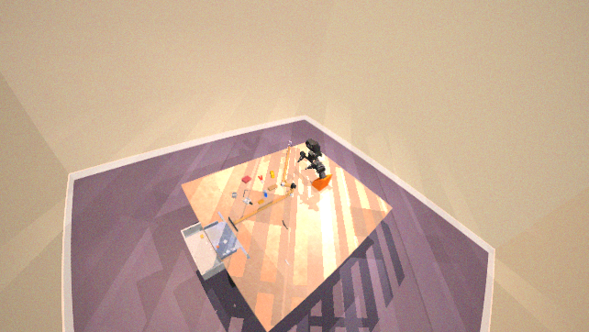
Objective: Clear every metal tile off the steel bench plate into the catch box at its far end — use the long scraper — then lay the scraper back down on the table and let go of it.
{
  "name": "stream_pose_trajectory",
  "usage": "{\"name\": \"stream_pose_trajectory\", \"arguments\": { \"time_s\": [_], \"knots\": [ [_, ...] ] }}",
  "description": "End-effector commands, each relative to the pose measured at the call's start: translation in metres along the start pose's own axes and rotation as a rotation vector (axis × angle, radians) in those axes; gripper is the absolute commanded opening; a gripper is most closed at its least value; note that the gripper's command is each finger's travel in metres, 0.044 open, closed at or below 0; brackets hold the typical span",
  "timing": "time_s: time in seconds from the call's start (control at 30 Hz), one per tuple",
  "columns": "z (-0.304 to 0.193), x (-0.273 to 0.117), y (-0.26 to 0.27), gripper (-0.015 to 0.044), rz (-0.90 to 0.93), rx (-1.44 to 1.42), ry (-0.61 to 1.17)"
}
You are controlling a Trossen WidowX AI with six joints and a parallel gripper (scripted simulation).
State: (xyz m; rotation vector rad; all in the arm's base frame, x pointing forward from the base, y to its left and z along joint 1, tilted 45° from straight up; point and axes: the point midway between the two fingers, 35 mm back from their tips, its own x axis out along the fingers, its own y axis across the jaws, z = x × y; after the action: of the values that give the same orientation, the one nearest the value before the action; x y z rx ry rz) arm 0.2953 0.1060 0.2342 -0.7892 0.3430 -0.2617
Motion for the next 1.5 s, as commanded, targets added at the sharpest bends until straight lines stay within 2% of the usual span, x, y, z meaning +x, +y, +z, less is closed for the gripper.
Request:
{"name": "stream_pose_trajectory", "arguments": {
  "time_s": [0.0,0.8,1.33,1.47],
  "knots": [
    [-0.015,0.013,0.001,0.0440,-0.003,-0.008,0.050],
    [-0.104,0.068,-0.001,0.0440,-0.003,-0.003,0.327],
    [-0.172,0.086,-0.006,0.0440,0.007,0.039,0.530],
    [-0.175,0.086,-0.006,0.0440,0.008,0.042,0.539]
  ]
}}
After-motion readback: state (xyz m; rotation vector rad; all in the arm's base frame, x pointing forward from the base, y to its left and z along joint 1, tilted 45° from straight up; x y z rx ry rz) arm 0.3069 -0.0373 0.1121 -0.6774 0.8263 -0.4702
